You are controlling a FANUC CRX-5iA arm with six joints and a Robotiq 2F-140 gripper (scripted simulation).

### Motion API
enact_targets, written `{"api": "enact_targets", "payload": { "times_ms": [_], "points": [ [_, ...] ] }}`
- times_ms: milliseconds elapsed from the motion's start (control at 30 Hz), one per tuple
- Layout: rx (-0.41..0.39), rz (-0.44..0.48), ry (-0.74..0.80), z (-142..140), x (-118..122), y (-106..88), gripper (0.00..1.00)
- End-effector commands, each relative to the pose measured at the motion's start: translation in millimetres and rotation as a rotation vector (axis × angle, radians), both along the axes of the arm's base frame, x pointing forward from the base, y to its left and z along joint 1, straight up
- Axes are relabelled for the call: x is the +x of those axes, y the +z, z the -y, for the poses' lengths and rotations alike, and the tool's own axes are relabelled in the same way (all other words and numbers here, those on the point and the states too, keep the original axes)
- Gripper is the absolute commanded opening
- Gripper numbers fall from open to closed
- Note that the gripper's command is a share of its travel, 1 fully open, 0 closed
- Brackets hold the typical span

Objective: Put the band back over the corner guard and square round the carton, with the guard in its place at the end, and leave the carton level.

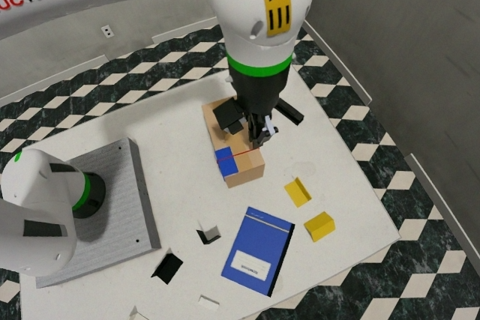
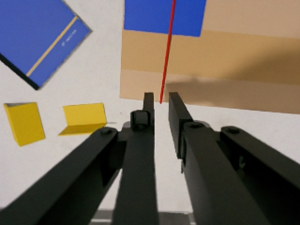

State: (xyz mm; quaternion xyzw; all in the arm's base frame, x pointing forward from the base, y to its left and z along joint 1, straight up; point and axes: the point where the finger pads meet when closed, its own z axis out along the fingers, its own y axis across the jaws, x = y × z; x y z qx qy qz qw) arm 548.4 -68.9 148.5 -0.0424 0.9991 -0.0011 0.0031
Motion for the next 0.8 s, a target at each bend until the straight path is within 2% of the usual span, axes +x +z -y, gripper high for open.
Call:
{"api": "enact_targets", "payload": {
  "times_ms": [0, 433, 767],
  "points": [
    [0.0, 0.002, 0.0, 0, 0, 7.5, 0.18],
    [0.0, 0.002, 0.0, 0, 0, 25.9, 0.18],
    [0.0, 0.002, 0.0, 0, 0, 30.7, 0.18]
  ]
}}
